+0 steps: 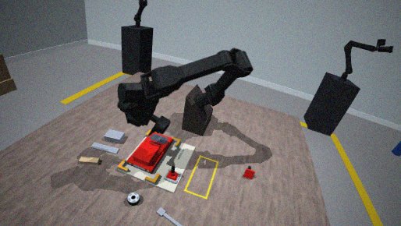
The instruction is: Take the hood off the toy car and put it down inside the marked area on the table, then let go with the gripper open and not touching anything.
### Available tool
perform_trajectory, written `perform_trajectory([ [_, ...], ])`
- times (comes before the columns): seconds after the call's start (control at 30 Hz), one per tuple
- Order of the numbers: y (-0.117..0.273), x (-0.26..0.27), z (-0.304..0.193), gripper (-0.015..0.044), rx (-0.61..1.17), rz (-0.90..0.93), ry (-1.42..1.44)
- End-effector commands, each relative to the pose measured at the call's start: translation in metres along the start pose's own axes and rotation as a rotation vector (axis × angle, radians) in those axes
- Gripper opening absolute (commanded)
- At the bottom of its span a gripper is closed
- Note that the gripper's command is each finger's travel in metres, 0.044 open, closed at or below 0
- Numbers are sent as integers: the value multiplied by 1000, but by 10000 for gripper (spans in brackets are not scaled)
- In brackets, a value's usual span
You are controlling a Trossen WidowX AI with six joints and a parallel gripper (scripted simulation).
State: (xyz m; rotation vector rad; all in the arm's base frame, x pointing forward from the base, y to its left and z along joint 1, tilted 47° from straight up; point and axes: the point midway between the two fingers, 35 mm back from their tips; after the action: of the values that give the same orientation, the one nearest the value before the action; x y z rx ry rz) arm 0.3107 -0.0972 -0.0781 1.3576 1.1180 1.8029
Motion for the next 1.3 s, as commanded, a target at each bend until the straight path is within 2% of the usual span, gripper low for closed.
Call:
perform_trajectory([
  [0.0,-3,25,22,440,-63,220,-15],
  [0.1,-2,34,31,440,-94,313,-33],
  [1.27,-22,40,34,440,-94,313,-34],
])
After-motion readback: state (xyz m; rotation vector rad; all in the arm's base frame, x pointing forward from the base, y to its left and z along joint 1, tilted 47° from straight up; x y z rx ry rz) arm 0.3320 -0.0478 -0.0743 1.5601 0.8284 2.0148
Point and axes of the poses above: the point midway between the two fingers, 35 mm back from their tips, its own y axis back along the fingers, its own x axis across the jaws, z = x × y, and after that the axes turned 11 degrees about y, right-handed
